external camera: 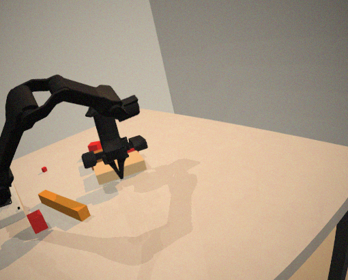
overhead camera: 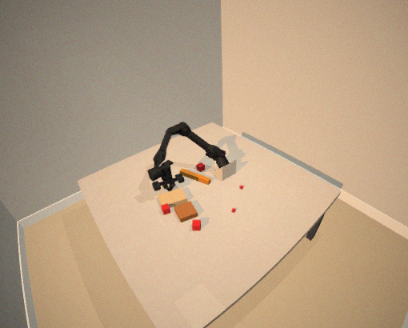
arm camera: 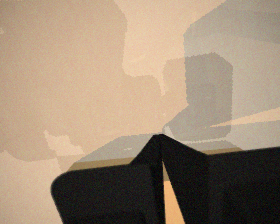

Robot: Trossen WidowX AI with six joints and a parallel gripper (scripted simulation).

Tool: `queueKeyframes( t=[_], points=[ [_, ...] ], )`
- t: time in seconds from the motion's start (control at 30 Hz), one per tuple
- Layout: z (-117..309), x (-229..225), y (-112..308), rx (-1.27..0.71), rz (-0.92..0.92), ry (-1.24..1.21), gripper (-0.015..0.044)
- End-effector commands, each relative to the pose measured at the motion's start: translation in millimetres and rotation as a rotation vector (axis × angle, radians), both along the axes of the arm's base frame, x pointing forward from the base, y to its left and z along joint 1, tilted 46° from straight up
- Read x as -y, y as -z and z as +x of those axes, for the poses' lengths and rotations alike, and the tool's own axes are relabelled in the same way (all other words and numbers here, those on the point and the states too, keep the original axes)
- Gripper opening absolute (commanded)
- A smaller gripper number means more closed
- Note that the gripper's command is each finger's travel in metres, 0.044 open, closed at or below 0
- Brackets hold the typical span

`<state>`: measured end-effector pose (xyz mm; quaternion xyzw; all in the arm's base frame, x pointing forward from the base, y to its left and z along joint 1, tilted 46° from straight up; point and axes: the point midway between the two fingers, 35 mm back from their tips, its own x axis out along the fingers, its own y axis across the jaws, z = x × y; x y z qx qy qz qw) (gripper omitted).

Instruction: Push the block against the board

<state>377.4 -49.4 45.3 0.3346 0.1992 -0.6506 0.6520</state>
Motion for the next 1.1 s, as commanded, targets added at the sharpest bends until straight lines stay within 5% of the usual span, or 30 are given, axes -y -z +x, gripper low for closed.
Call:
queueKeyframes(
  t=[0.0,0.7,1.07],
  points=[
    [-0.6,5.6,-6.0,0.001,0.004,0.001,0.0],
    [-4.5,28.9,-29.5,0.001,0.001,0.001,0.0],
    [-7.3,-14.4,-63.7,0.001,0.004,0.001,0.0]
  ],
)
